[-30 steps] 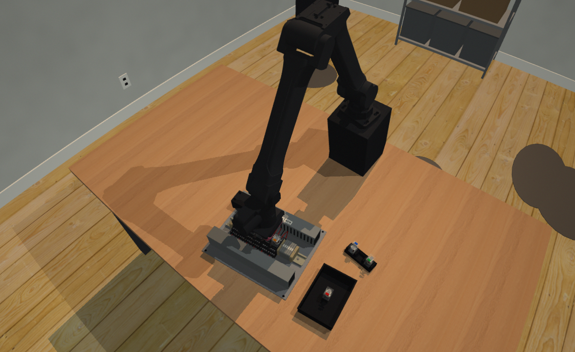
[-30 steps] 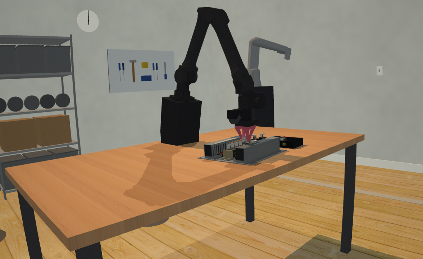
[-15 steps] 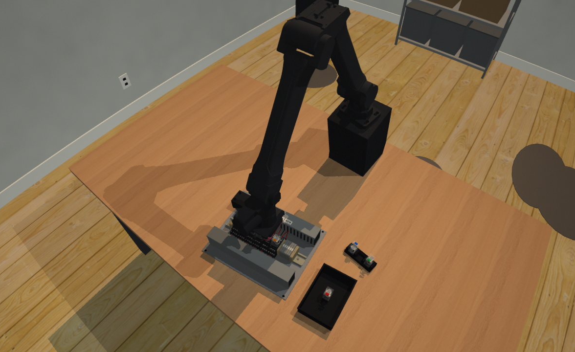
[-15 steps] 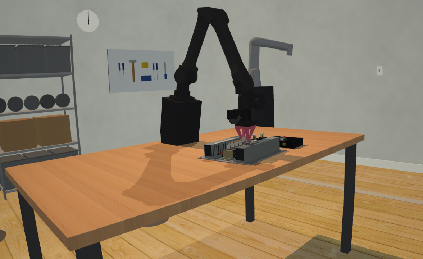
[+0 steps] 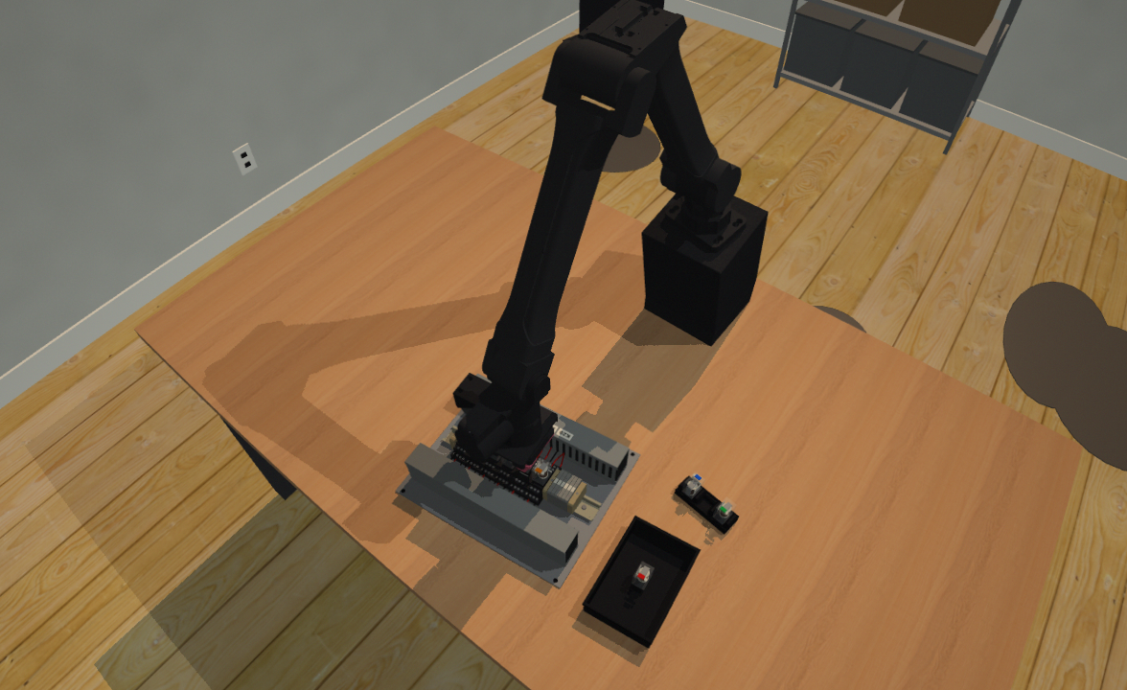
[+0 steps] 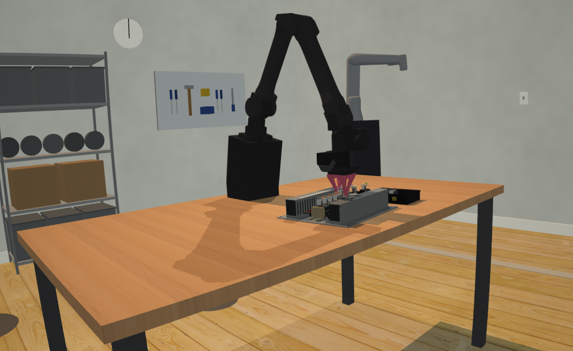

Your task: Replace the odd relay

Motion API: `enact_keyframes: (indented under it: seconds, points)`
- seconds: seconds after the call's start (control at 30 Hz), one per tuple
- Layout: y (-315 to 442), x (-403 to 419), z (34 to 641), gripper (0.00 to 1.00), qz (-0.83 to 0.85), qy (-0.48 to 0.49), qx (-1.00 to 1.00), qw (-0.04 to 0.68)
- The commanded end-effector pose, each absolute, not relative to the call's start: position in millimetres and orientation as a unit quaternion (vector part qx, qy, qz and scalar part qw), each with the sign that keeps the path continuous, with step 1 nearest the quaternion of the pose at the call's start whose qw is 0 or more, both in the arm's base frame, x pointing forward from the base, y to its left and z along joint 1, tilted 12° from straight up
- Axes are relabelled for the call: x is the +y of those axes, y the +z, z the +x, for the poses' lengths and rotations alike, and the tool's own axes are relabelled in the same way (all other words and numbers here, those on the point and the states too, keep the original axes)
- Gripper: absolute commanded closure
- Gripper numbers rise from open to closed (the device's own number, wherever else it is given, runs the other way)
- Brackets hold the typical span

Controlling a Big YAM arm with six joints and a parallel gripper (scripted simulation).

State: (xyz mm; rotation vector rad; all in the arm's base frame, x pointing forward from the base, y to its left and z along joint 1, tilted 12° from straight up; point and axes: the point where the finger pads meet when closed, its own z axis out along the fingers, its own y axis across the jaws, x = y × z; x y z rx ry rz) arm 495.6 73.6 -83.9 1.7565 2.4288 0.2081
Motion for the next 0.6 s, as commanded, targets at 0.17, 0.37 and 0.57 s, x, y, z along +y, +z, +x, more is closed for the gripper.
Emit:
enact_keyframes:
  seconds: [0.17, 0.37, 0.57]
  points:
    - [-66.4, 78.6, 511.8, 1.00, 0.584, 0.087, 0.802, 0.086]
    - [-66.4, 79.0, 513.6, 1.00, 0.584, 0.087, 0.802, 0.086]
    - [-66.6, 79.5, 516.0, 1.00, 0.584, 0.087, 0.802, 0.086]
